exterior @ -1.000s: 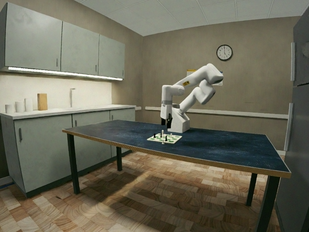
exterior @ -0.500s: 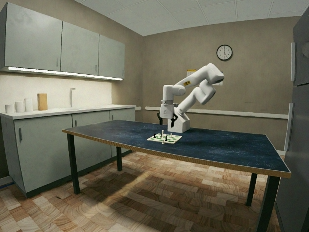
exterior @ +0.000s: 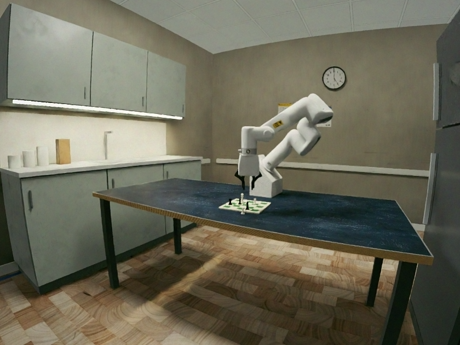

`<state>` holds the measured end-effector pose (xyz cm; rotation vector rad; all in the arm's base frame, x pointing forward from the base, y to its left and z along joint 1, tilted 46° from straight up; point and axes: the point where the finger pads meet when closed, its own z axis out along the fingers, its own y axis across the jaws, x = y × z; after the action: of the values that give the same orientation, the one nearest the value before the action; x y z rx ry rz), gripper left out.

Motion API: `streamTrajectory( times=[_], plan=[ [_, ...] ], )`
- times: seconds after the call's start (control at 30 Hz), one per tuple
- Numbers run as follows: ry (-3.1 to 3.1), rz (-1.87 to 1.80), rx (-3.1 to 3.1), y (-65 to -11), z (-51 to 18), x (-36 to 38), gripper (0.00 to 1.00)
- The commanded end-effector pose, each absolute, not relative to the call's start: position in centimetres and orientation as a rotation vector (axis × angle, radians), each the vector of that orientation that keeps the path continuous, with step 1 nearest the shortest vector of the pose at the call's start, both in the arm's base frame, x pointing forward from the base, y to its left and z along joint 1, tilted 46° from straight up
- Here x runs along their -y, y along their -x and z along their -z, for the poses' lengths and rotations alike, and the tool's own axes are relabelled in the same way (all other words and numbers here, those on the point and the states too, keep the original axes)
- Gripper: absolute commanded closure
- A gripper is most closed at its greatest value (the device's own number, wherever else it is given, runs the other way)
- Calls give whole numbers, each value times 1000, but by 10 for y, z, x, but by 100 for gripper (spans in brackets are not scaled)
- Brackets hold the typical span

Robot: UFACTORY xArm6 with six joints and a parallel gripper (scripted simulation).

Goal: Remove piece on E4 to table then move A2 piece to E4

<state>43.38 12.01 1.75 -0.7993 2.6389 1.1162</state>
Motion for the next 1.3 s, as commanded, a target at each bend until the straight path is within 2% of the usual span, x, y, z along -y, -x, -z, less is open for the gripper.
streamTrajectory(
  times=[0.0, 1.27],
  plan=[
    [818, -1120, -2603, -435, -18, -120, 61],
    [818, -1120, -2602, -435, -16, -122, 61]
  ],
)
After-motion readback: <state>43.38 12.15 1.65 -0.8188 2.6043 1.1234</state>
